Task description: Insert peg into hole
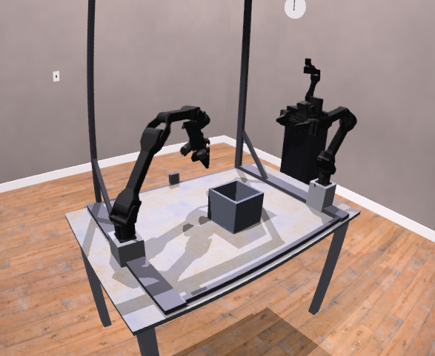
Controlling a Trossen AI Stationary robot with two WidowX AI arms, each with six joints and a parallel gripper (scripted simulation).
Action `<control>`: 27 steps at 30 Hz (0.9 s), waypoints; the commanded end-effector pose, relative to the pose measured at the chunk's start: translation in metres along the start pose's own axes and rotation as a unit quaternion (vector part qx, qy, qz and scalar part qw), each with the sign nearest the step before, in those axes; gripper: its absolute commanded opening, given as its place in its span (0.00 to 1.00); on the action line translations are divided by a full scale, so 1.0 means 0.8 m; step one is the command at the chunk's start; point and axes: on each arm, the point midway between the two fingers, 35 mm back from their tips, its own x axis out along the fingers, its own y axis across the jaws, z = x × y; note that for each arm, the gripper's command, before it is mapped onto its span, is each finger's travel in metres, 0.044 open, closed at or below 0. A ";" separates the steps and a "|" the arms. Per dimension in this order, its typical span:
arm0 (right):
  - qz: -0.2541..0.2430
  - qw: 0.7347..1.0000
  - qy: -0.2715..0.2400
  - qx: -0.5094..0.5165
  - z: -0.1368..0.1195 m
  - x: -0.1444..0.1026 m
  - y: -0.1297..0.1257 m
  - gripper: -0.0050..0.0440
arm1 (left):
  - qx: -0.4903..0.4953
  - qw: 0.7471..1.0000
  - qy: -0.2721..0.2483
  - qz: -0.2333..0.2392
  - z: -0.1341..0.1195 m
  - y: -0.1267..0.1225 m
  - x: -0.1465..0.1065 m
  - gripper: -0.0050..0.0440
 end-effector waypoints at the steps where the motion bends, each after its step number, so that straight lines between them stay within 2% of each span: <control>1: -0.002 1.000 0.001 -0.001 -0.008 -0.022 -0.003 0.36 | 0.001 1.000 0.000 -0.003 -0.001 -0.002 -0.001 1.00; 2: 0.002 1.000 -0.001 -0.002 -0.009 -0.023 -0.004 0.36 | 0.001 1.000 0.000 -0.003 -0.001 -0.002 -0.001 1.00; 3: 0.004 1.000 -0.002 -0.003 -0.003 -0.009 -0.002 0.36 | 0.001 1.000 0.000 -0.003 -0.001 -0.002 -0.001 1.00; 8: 0.012 1.000 -0.006 -0.006 0.002 -0.002 0.003 0.36 | 0.001 1.000 0.000 -0.003 -0.001 -0.002 -0.001 1.00; 9: 0.003 1.000 -0.001 -0.002 -0.003 -0.010 -0.002 0.36 | 0.001 1.000 0.000 -0.003 -0.001 -0.002 -0.001 1.00; 10: -0.008 1.000 0.002 0.019 -0.011 -0.025 0.008 0.36 | 0.001 1.000 0.000 -0.003 -0.001 -0.002 -0.001 1.00; 15: -0.049 0.992 0.009 0.113 -0.031 -0.040 0.015 0.36 | 0.001 1.000 -0.001 -0.003 0.000 -0.002 -0.002 1.00; 18: -0.086 0.977 0.013 0.192 -0.047 -0.053 0.023 0.36 | 0.001 1.000 -0.001 -0.003 0.000 -0.002 -0.002 1.00; 19: -0.088 0.979 0.014 0.181 -0.046 -0.054 0.015 0.36 | 0.001 1.000 -0.001 -0.003 0.000 -0.002 -0.002 1.00; 22: -0.089 0.977 0.014 0.191 -0.048 -0.055 0.021 0.36 | 0.001 1.000 -0.001 -0.003 0.000 -0.002 -0.002 1.00; 27: -0.138 0.944 0.013 0.298 -0.064 -0.072 0.035 0.36 | 0.001 1.000 -0.002 -0.003 0.001 -0.002 -0.002 1.00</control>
